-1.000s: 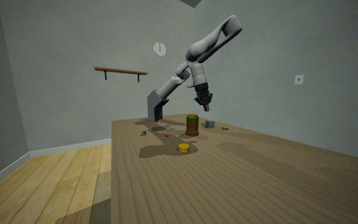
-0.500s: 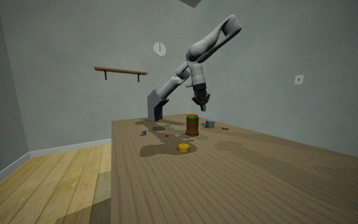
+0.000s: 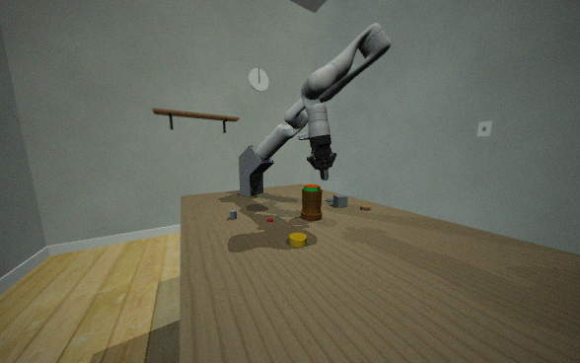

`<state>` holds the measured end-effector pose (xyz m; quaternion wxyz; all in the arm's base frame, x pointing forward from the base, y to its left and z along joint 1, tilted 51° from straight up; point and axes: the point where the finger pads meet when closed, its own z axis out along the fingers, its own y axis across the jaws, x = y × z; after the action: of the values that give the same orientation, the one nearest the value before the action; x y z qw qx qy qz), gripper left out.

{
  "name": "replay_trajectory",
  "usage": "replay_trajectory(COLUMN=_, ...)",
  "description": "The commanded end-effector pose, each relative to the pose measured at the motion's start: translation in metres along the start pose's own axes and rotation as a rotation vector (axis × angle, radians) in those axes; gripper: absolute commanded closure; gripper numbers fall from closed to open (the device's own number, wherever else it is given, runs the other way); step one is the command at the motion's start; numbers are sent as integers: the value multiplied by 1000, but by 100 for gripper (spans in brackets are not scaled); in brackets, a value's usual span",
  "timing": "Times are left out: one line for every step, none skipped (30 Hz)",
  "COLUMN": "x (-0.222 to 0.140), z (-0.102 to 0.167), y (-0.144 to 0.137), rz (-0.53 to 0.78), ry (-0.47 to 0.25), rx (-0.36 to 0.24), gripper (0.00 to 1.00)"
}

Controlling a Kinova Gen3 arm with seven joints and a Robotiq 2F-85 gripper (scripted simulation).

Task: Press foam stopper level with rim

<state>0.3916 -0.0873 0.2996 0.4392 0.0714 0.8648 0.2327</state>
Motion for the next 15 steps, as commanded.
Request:
replay_trajectory(x=4, z=-1, y=-1, rz=-2, ry=9, rx=11, gripper=100)
replay_trajectory(x=4, z=-1, y=-1, rz=-2, ry=9, rx=11, gripper=100)
replay_trajectory(x=4, z=-1, y=-1, rz=-2, ry=9, rx=11, gripper=100)
replay_trajectory(x=4, z=-1, y=-1, rz=-2, ry=9, rx=11, gripper=100)
replay_trajectory(x=4, z=-1, y=-1, rz=-2, ry=9, rx=11, gripper=100)
replay_trajectory(x=11, z=-2, y=-4, rz=-2, ry=23, rx=27, gripper=100)
replay_trajectory(x=11, z=-2, y=-4, rz=-2, ry=23, rx=27, gripper=100)
replay_trajectory(x=11, z=-2, y=-4, rz=-2, ry=23, rx=27, gripper=100)
replay_trajectory(x=11, z=-2, y=-4, rz=-2, ry=23, rx=27, gripper=100)
replay_trajectory(x=11, z=-2, y=-4, rz=-2, ry=23, rx=27, gripper=100)
replay_trajectory(x=17, z=-3, y=-7, rz=-3, ry=36, rx=42, gripper=100)
replay_trajectory(x=17, z=-3, y=-7, rz=-3, ry=36, rx=42, gripper=100)
replay_trajectory(x=17, z=-3, y=-7, rz=-3, ry=36, rx=42, gripper=100)
replay_trajectory(x=17, z=-3, y=-7, rz=-3, ry=36, rx=42, gripper=100)
replay_trajectory(x=17, z=-3, y=-7, rz=-3, ry=36, rx=42, gripper=100)
